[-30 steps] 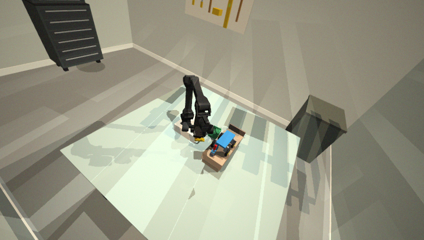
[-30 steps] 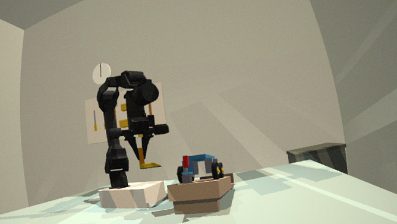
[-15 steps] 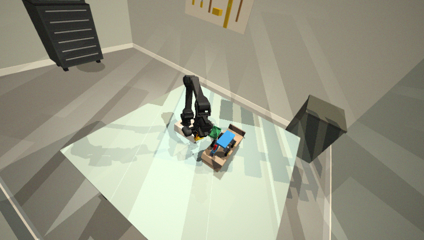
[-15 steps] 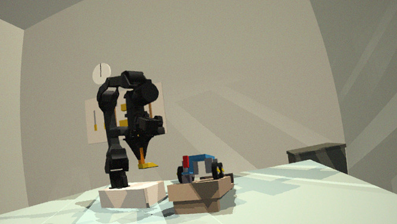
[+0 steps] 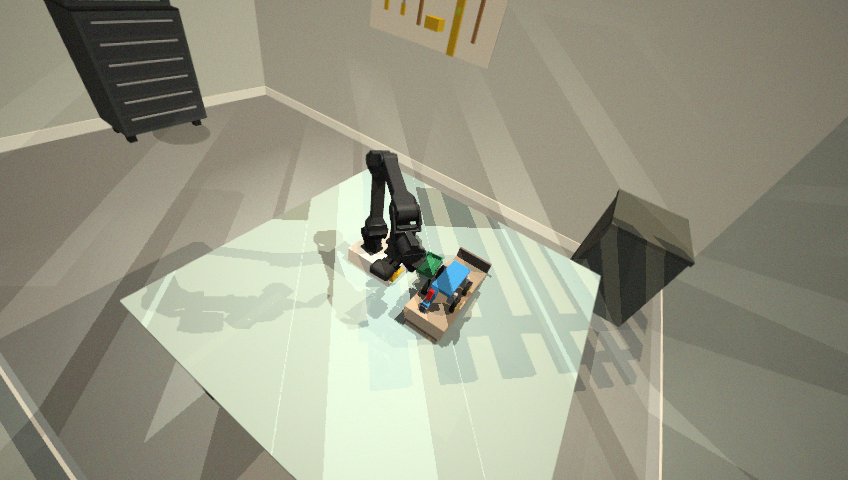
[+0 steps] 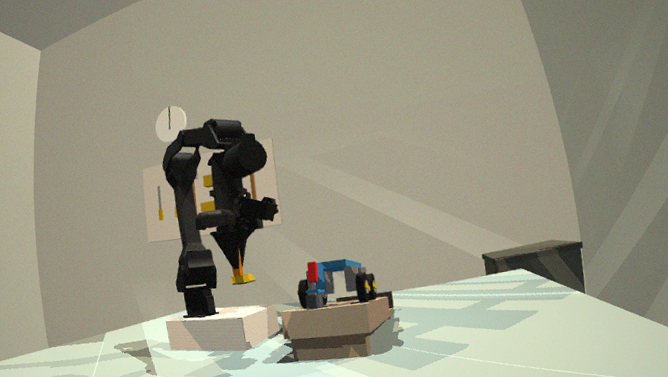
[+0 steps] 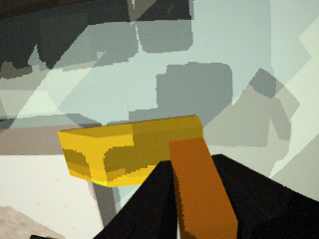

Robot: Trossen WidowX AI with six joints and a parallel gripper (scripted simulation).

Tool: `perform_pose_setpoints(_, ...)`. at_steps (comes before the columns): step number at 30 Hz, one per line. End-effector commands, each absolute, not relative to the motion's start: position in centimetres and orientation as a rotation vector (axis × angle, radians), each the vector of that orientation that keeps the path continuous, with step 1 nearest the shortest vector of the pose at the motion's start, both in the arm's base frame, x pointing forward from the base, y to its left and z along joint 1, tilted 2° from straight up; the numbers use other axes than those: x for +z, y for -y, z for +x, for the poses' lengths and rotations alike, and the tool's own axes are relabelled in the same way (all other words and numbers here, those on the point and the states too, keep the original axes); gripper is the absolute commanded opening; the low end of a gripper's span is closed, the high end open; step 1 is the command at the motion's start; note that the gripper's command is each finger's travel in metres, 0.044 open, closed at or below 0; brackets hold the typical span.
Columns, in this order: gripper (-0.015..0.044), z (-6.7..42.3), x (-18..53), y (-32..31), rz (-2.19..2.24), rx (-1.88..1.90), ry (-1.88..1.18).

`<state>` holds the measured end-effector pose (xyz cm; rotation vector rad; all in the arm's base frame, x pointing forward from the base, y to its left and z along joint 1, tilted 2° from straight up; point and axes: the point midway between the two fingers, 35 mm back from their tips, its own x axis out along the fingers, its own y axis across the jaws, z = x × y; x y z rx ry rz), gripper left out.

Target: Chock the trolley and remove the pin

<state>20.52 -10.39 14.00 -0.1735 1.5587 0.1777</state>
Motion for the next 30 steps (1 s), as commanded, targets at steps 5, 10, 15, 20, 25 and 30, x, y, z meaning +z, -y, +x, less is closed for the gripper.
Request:
perform_pose_setpoints(5,0.0000,20.56,13.98,10.33,-0.386,0.397,-1.526)
perform_pose_setpoints(10,0.0000,20.56,13.98,10.34,-0.519,0.530,-1.497)
perform_pose_setpoints(15,0.0000,20.56,13.98,10.34,-0.651,0.662,-1.460)
perform_pose_setpoints(20,0.0000,20.57,13.97,10.34,-0.781,0.793,-1.413)
perform_pose_setpoints(25,0.0000,20.57,13.97,10.34,-0.910,0.922,-1.358)
perform_pose_setpoints(30,0.0000,20.57,13.97,10.35,-1.036,1.049,-1.294)
